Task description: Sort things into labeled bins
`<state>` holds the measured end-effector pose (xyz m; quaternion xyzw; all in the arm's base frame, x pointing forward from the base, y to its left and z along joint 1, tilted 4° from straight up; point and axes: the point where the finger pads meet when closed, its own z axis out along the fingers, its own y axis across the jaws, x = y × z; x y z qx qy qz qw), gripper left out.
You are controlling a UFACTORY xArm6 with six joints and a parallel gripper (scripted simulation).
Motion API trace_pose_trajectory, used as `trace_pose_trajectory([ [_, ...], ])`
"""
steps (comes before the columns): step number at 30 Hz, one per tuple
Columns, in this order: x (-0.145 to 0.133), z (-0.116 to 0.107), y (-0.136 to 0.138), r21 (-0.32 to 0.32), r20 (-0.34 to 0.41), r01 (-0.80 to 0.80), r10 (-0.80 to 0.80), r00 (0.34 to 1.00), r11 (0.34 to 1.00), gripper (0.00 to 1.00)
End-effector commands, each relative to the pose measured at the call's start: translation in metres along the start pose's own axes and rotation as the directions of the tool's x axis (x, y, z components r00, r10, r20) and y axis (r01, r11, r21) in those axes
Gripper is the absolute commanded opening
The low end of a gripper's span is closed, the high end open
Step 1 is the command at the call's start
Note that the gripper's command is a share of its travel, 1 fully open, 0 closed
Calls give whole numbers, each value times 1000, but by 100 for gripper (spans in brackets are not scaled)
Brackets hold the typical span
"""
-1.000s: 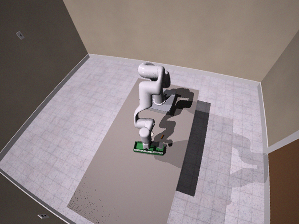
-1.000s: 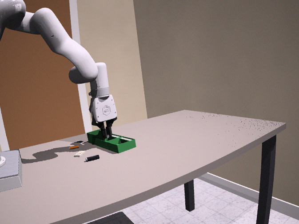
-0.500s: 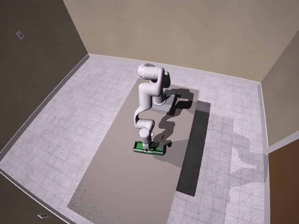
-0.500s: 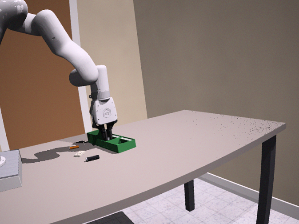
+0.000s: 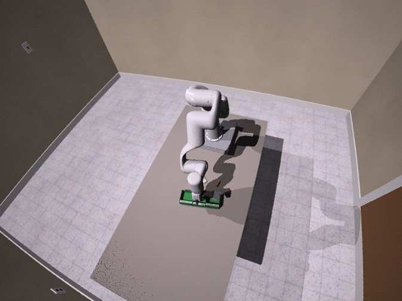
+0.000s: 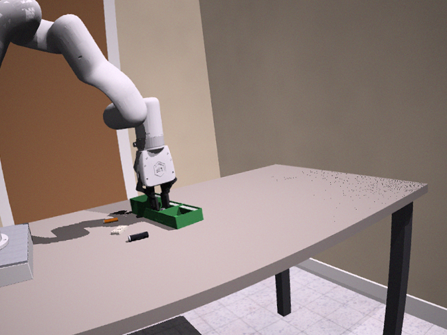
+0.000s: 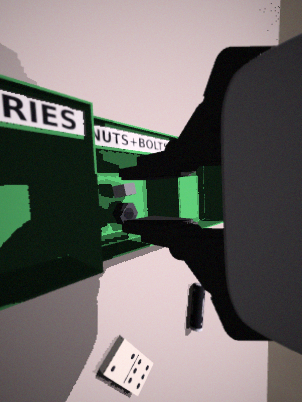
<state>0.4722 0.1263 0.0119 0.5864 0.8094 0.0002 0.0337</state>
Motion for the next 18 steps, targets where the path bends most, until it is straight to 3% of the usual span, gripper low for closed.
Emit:
trace_pose_trajectory([
  [1, 0, -2, 2, -4, 0, 0, 0, 1000, 1000, 30],
  [18, 0, -19, 2, -4, 0, 0, 0, 1000, 1000, 30],
])
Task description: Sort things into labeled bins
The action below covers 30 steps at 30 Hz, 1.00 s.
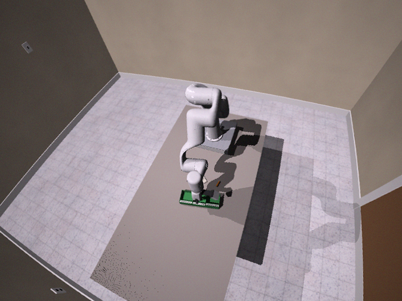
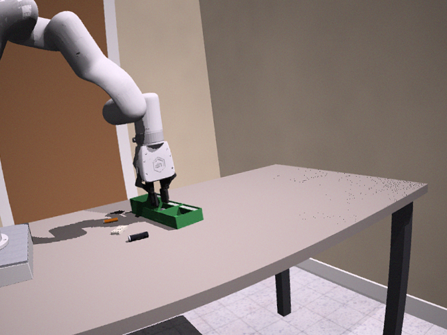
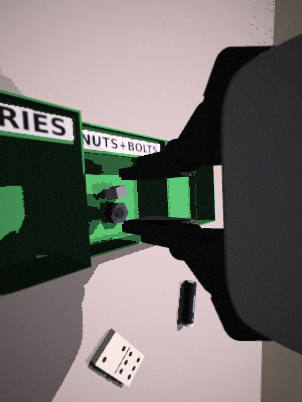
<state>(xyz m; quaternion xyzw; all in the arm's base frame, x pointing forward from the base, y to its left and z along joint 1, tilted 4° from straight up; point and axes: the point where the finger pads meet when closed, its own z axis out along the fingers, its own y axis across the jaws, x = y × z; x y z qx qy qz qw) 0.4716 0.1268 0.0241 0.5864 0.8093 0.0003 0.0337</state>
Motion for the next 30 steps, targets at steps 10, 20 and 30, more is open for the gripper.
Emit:
trace_pose_trajectory([
  [10, 0, -17, 1, -4, 0, 0, 0, 1000, 1000, 30],
  [20, 0, -32, 1, -4, 0, 0, 0, 1000, 1000, 30],
  [30, 32, -33, -37, -3, 1, 223, -223, 975, 975, 23],
])
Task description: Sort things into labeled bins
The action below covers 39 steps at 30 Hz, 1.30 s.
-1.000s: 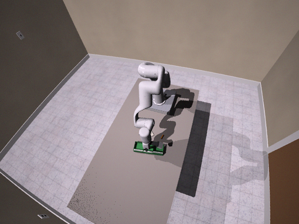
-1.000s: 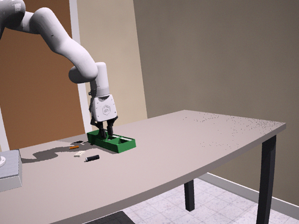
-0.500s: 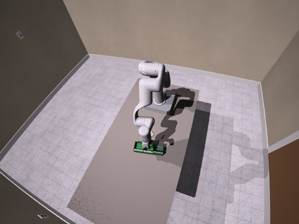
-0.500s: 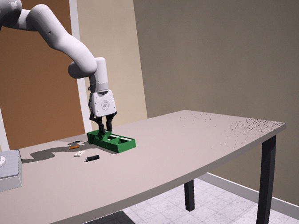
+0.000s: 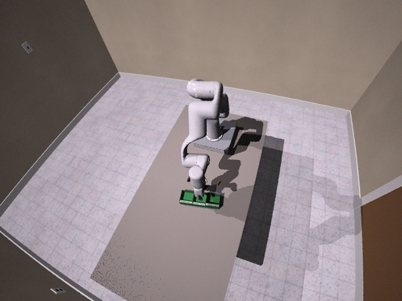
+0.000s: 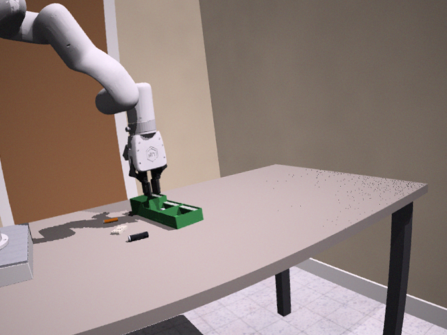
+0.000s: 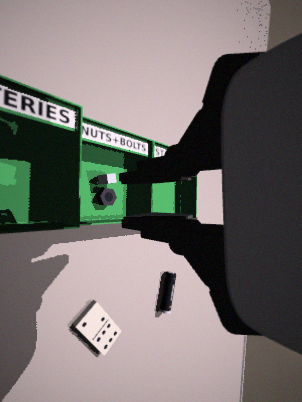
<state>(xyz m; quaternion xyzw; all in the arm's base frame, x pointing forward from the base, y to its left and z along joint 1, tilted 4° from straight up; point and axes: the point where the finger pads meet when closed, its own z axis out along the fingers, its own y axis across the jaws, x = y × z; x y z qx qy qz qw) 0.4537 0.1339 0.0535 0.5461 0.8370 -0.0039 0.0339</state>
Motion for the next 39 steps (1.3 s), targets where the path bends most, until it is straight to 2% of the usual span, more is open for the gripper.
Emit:
trace_pose_trajectory([
  [1, 29, -3, -27, -7, -1, 156, -156, 988, 988, 23],
  [9, 77, -4, -74, 3, 1, 382, -382, 924, 924, 23],
  [11, 77, -4, -74, 3, 1, 382, -382, 924, 924, 23],
  [12, 83, -4, -80, 3, 1, 461, -461, 887, 887, 23],
  [15, 100, -5, -96, 6, 2, 525, -525, 851, 851, 23],
  [26, 101, -5, -97, 5, 9, 766, -766, 642, 642, 23],
  [28, 101, -5, -97, 5, 9, 766, -766, 642, 642, 23],
  [29, 101, -5, -97, 3, 10, 817, -817, 577, 577, 23],
  [35, 100, -5, -97, -7, 5, 893, -893, 450, 450, 23],
  [39, 100, -5, -97, -7, 5, 893, -893, 450, 450, 23],
])
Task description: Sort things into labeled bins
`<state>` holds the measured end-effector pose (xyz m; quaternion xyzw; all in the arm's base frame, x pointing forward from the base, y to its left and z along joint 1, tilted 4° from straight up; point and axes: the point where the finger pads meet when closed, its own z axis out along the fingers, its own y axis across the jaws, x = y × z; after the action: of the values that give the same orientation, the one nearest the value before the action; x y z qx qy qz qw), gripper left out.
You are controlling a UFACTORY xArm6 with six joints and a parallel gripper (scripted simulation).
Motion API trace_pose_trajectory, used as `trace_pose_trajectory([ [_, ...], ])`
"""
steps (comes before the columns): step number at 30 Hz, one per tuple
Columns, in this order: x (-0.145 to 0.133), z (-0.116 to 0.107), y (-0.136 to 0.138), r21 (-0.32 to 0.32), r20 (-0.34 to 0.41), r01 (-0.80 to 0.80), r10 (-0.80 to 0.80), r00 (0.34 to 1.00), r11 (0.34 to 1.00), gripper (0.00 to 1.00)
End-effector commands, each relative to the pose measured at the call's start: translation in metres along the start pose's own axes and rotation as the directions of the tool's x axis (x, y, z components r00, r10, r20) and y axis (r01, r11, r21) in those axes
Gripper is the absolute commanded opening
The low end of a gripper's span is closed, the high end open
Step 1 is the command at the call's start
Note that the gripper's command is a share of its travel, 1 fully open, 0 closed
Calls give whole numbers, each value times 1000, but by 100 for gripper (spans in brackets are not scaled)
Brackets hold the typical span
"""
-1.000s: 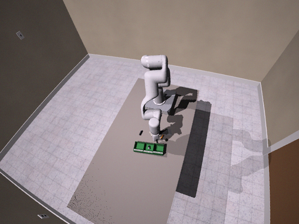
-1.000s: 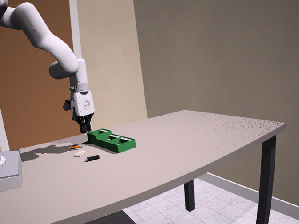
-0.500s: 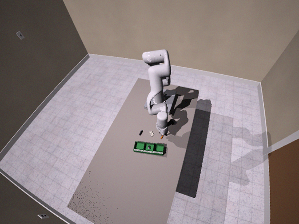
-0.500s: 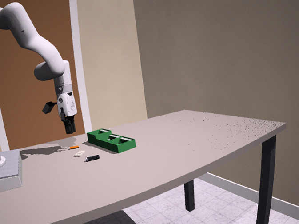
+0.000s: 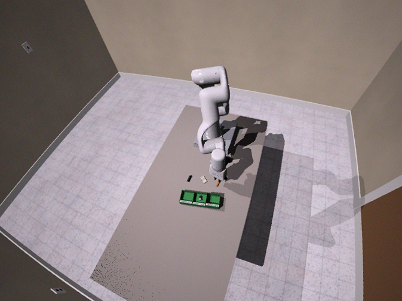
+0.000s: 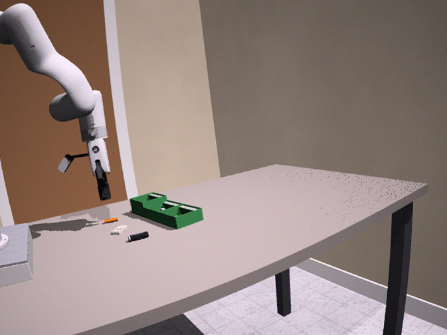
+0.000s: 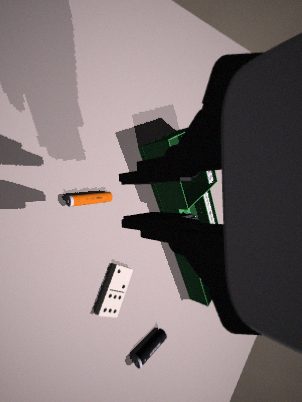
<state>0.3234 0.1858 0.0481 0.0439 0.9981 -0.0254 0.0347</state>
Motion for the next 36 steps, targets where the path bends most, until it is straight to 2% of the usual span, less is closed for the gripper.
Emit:
trace_pose_trajectory([
  [1, -2, -1, 1, -16, -10, 36, -36, 999, 999, 23],
  [31, -2, -1, 1, -16, -10, 36, -36, 999, 999, 23],
  [36, -2, 19, 1, -16, -10, 36, -36, 999, 999, 23],
])
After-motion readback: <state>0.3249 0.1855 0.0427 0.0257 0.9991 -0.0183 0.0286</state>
